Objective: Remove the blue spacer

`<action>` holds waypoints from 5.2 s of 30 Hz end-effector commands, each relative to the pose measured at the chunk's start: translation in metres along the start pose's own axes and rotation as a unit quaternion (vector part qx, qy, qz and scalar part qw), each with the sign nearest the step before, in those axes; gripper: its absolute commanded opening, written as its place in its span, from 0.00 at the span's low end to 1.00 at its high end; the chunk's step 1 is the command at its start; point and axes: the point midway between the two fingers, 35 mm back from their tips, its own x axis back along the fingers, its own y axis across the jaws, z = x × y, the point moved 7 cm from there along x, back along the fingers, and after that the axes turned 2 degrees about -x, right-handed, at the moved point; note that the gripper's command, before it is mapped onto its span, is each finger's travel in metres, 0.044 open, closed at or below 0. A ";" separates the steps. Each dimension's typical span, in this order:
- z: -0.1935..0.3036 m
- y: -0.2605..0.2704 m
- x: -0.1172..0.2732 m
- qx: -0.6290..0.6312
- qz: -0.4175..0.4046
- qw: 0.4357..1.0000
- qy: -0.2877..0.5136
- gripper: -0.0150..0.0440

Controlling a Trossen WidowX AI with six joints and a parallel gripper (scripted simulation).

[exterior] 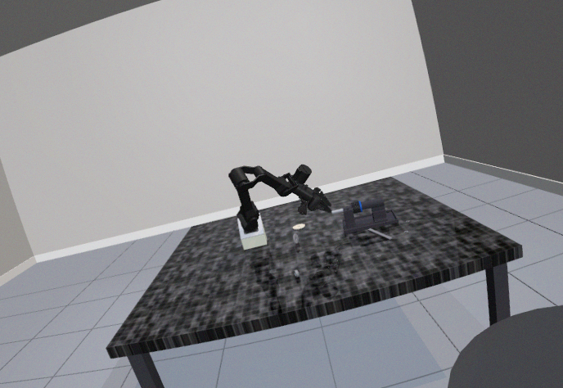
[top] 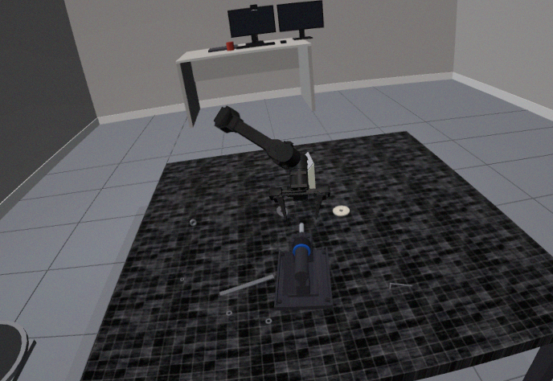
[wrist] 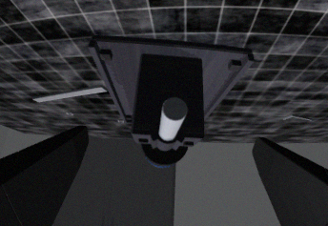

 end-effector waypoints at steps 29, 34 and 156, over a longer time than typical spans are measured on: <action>0.002 -0.001 -0.028 0.000 0.001 1.000 0.001 1.00; 0.002 0.000 -0.036 0.000 0.000 1.000 0.001 1.00; -0.012 0.001 -0.047 0.000 0.000 1.000 0.002 0.25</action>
